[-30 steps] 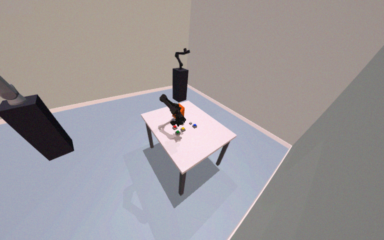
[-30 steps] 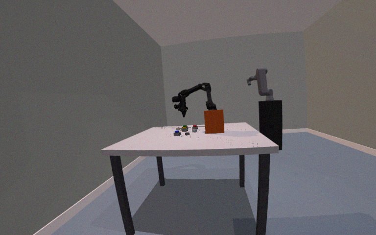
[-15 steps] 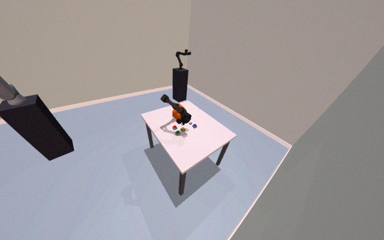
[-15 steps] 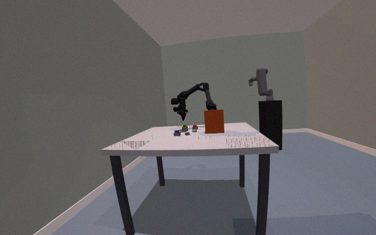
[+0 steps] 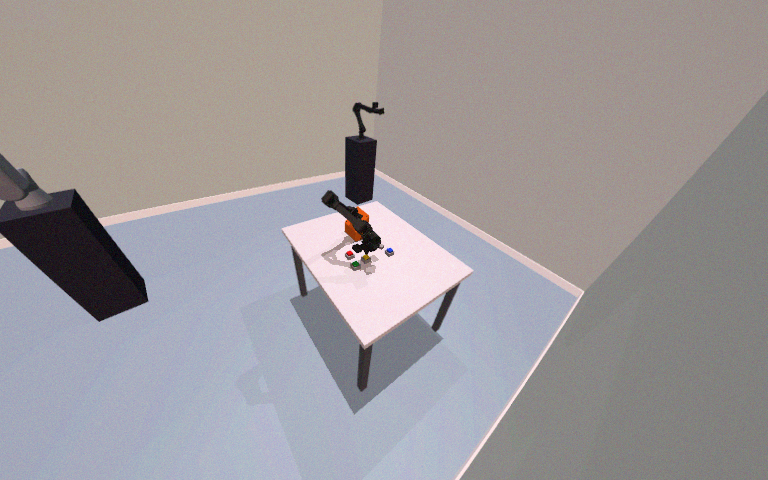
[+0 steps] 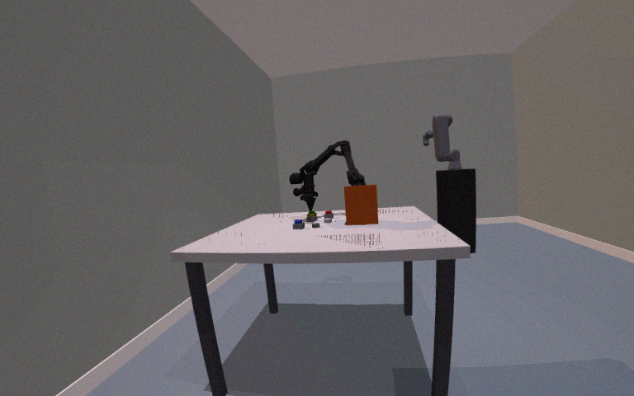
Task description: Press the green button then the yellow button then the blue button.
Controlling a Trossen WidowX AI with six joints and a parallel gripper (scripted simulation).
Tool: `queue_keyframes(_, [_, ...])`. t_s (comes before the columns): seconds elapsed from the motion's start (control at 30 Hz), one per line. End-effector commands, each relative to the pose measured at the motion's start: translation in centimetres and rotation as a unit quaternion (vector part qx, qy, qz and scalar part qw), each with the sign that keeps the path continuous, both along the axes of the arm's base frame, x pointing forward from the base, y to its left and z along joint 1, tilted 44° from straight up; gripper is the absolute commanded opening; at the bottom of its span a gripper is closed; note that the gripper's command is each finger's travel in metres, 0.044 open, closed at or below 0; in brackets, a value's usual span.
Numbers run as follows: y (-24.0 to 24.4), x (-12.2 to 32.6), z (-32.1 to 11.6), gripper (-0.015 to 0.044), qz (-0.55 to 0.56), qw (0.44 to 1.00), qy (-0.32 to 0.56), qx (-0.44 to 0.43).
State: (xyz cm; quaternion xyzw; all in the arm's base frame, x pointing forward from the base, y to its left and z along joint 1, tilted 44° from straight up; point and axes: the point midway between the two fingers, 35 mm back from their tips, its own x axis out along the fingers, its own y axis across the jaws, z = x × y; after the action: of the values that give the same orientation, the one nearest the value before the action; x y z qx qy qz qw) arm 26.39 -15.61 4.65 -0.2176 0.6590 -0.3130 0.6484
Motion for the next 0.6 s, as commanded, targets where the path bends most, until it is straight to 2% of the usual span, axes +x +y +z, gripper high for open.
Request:
queue_keyframes(0.0, [-0.5,-0.2,-0.7,0.0020,0.000,1.000,0.007,-0.001])
queue_keyframes(0.57, [-1.6,-0.4,-1.8,0.0020,0.000,1.000,0.007,-0.002])
